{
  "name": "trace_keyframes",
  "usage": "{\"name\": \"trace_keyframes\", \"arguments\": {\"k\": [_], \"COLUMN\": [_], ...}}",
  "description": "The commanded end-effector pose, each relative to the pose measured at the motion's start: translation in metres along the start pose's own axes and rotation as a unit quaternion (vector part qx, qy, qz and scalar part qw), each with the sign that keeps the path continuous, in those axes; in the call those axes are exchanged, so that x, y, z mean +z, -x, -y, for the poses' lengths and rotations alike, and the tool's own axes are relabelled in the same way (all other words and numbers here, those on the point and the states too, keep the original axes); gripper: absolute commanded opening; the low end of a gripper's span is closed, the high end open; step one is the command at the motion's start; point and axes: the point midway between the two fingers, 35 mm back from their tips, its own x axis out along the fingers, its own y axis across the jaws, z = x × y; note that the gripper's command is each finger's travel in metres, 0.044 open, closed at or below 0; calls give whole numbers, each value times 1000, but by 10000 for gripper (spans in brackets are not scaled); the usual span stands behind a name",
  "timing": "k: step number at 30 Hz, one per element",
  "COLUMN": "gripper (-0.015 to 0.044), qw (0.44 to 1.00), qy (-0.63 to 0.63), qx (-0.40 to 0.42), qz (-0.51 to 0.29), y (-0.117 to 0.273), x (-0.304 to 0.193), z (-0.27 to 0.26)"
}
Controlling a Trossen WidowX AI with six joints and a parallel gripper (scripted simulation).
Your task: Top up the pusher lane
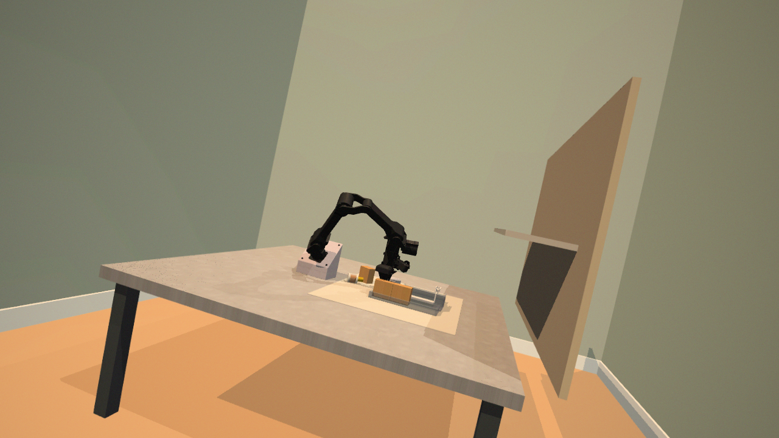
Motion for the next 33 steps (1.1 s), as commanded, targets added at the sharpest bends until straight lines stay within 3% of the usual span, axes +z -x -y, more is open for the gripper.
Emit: {"name": "trace_keyframes", "arguments": {"k": [1, 33], "gripper": [0, 0], "qw": [1000, 1000], "qy": [-4, -4], "qx": [-3, -3], "qz": [3, 3], "y": [-2, -2], "x": [2, -3], "z": [2, 2]}}
